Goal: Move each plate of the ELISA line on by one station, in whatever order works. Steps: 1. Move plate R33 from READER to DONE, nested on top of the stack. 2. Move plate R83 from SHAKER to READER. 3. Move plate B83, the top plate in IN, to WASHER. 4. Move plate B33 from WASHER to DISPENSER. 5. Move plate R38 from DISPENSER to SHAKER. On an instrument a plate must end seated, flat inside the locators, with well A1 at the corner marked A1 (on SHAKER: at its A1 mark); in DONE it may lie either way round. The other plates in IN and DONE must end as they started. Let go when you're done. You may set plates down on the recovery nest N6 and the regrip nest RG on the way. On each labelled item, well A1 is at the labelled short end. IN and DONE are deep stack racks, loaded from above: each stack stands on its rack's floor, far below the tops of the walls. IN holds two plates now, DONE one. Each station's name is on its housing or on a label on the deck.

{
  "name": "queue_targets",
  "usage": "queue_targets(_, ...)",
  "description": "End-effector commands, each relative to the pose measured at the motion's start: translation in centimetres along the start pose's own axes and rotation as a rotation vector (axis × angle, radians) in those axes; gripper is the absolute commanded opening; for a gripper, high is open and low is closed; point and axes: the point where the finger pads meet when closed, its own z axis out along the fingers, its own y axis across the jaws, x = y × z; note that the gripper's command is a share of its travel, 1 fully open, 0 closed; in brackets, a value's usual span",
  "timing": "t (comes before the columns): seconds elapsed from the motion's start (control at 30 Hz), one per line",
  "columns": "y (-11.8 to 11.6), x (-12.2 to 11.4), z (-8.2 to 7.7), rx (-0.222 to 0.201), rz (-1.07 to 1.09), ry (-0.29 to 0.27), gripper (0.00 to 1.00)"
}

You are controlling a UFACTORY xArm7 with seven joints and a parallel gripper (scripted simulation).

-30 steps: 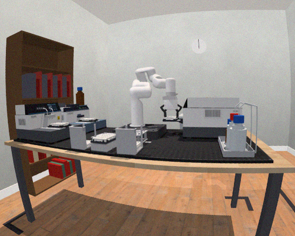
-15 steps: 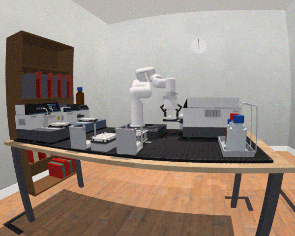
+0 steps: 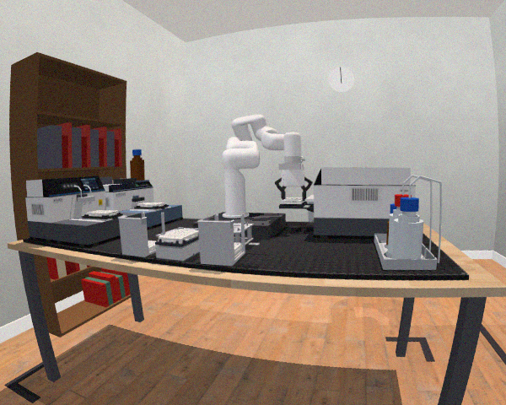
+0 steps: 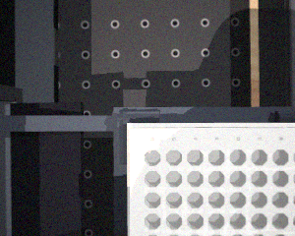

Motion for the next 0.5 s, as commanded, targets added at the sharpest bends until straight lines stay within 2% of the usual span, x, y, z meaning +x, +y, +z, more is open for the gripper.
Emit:
queue_targets(0.0, -0.08, -0.01, -0.22, 0.002, 0.0, 0.0, 0.0)
queue_targets(0.47, -0.08, -0.01, -0.58, 0.003, 0.0, 0.0, 0.0)
